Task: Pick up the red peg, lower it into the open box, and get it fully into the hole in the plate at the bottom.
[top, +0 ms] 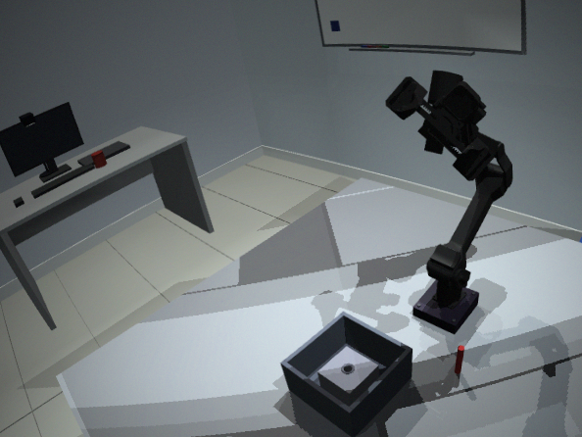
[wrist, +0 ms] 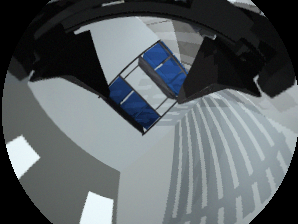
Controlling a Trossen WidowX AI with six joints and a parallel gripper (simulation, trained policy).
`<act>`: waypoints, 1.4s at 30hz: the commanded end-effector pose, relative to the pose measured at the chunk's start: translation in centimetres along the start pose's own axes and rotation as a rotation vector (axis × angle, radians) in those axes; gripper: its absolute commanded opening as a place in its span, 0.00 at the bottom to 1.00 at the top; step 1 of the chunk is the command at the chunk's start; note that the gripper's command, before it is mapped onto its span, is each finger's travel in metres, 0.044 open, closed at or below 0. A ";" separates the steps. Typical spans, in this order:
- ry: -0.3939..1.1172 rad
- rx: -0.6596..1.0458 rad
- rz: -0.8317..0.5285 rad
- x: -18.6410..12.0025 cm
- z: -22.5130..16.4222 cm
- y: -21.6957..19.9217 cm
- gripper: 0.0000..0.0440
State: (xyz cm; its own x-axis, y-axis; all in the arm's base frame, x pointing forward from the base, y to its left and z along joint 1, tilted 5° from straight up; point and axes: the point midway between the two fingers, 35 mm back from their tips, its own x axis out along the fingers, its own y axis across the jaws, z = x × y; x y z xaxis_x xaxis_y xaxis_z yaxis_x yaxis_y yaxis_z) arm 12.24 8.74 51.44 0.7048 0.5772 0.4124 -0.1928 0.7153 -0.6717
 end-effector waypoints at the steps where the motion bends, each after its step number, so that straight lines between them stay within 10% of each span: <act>1: 0.090 0.137 0.011 0.7 -2.8 0.6 1.00; 42: 1.030 1.169 -0.007 -1.6 -21.0 13.3 1.00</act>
State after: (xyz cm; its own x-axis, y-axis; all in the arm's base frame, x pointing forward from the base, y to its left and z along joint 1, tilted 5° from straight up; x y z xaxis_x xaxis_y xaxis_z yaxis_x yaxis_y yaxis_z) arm 23.00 8.97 31.06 0.7984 0.4325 -0.4190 -0.3229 0.8948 0.3083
